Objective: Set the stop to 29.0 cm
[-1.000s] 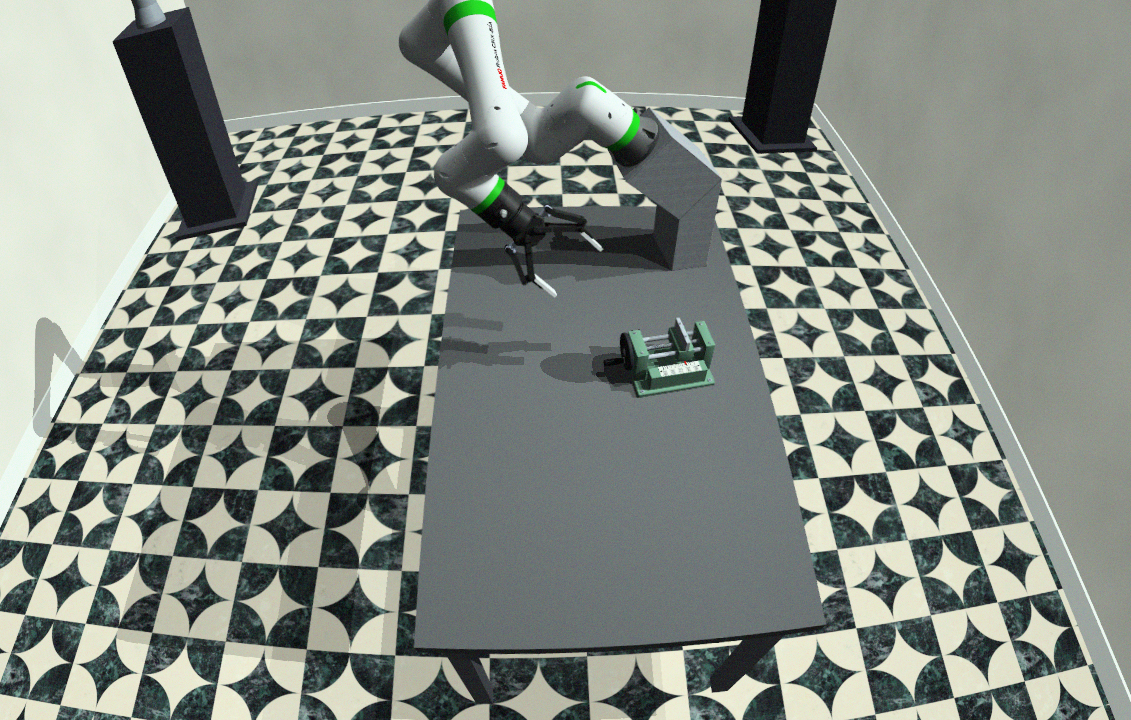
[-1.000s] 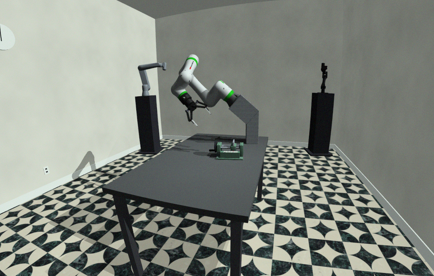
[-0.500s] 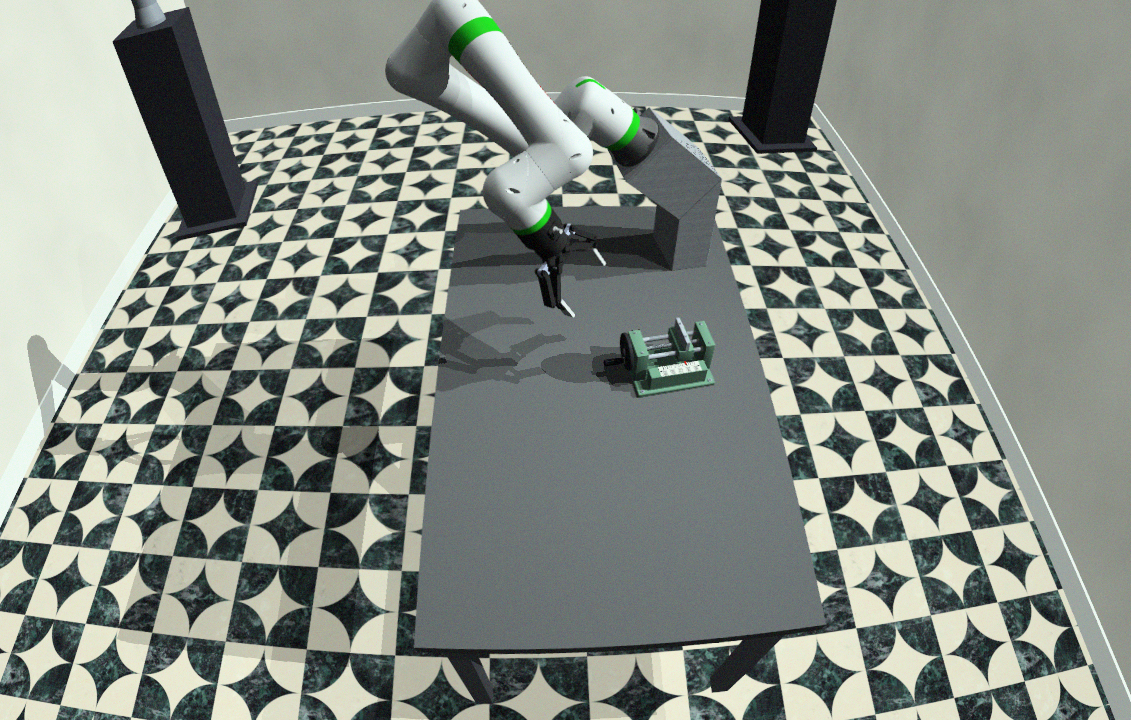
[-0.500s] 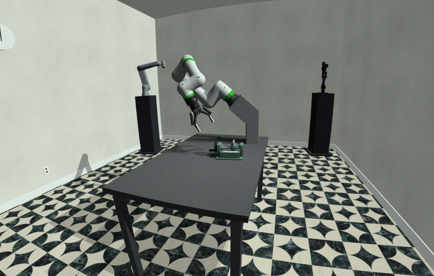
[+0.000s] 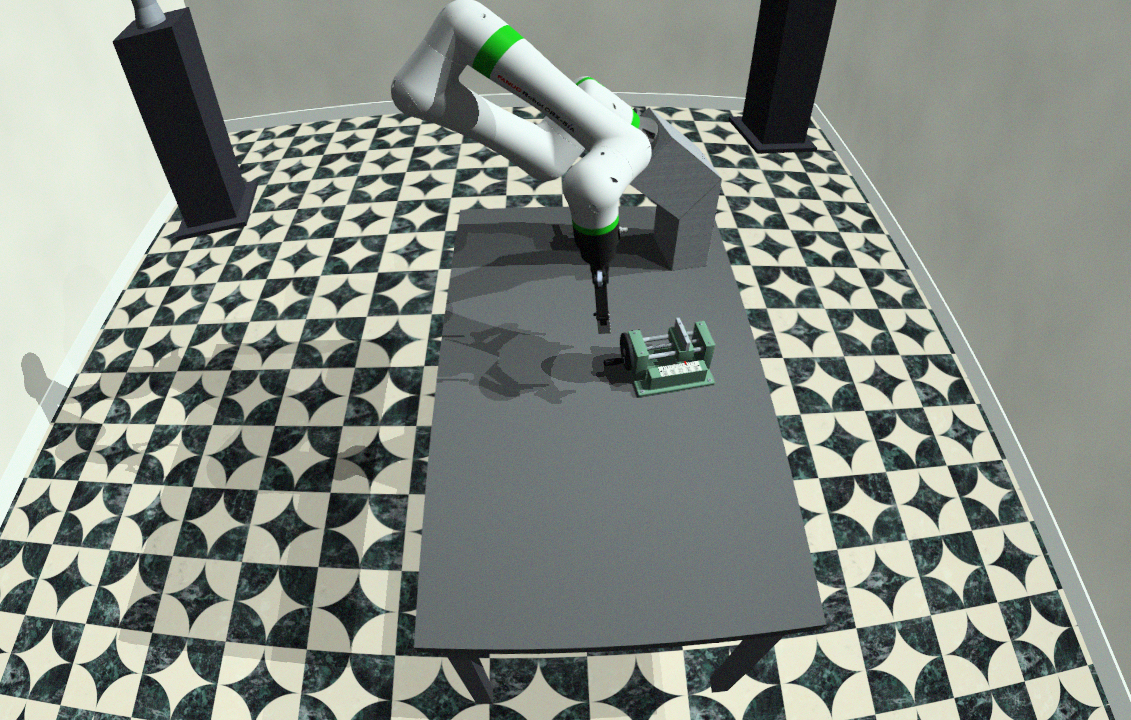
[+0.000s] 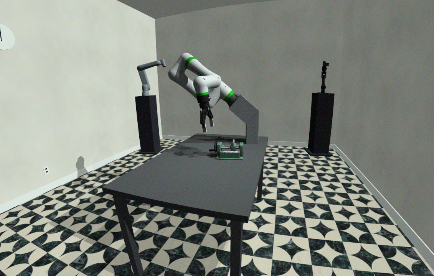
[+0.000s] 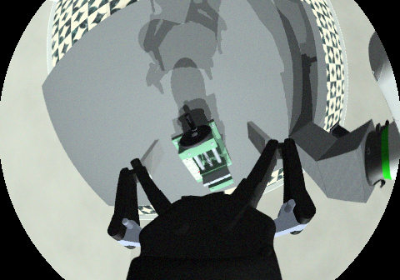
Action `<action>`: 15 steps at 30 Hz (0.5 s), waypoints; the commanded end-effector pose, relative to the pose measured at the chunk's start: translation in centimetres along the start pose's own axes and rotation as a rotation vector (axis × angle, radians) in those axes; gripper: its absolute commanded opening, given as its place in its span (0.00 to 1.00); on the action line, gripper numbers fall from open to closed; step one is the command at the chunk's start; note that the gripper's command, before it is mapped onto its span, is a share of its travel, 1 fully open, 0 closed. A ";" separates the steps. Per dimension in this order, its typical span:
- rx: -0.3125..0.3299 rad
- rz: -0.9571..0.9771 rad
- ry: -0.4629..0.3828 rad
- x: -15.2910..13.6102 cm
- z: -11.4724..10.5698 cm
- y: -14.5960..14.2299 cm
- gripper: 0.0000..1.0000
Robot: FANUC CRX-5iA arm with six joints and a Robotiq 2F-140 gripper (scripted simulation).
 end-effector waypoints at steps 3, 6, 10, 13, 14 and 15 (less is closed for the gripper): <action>0.117 -0.215 0.093 -3.4 -0.4 -1.1 1.00; 0.118 -0.216 0.094 -3.5 -0.4 -1.1 1.00; 0.118 -0.216 0.094 -3.5 -0.4 -1.1 1.00; 0.118 -0.216 0.094 -3.5 -0.4 -1.1 1.00; 0.118 -0.216 0.094 -3.5 -0.4 -1.1 1.00; 0.118 -0.216 0.094 -3.5 -0.4 -1.1 1.00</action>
Point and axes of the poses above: the point where the finger pads meet when closed, its own z axis out along the fingers, its own y axis across the jaws, x = y × z, the point moved 3 cm from there along -z, back along the fingers, and after that the axes turned 13 degrees about z, right-handed, at the moved point
